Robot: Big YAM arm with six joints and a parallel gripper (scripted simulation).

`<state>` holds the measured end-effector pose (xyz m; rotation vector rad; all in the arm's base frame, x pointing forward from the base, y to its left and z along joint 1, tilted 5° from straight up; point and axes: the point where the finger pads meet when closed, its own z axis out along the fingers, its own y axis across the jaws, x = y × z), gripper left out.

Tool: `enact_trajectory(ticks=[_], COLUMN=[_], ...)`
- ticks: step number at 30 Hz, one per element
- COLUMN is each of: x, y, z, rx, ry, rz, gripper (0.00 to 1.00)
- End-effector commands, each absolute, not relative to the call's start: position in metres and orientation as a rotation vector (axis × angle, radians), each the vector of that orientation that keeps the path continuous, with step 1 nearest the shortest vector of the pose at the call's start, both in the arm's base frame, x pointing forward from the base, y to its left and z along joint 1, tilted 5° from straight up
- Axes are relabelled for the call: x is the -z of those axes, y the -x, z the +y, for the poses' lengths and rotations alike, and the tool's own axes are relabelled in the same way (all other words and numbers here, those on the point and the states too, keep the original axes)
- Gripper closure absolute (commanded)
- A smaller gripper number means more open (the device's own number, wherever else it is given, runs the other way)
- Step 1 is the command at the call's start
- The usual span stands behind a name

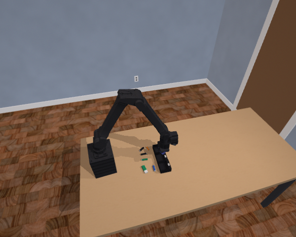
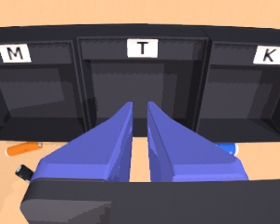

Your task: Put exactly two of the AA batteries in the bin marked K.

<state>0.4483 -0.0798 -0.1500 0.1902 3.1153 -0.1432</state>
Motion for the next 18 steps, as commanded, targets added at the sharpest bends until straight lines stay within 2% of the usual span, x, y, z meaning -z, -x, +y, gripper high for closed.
enact_trajectory(ticks=[1, 18], x=[0.161, 0.201], y=[-0.462, -0.455], z=[-0.09, -0.092], rx=[0.151, 0.151], ry=[-0.236, -0.202], rz=[3.087, 3.102], gripper=[0.91, 0.91])
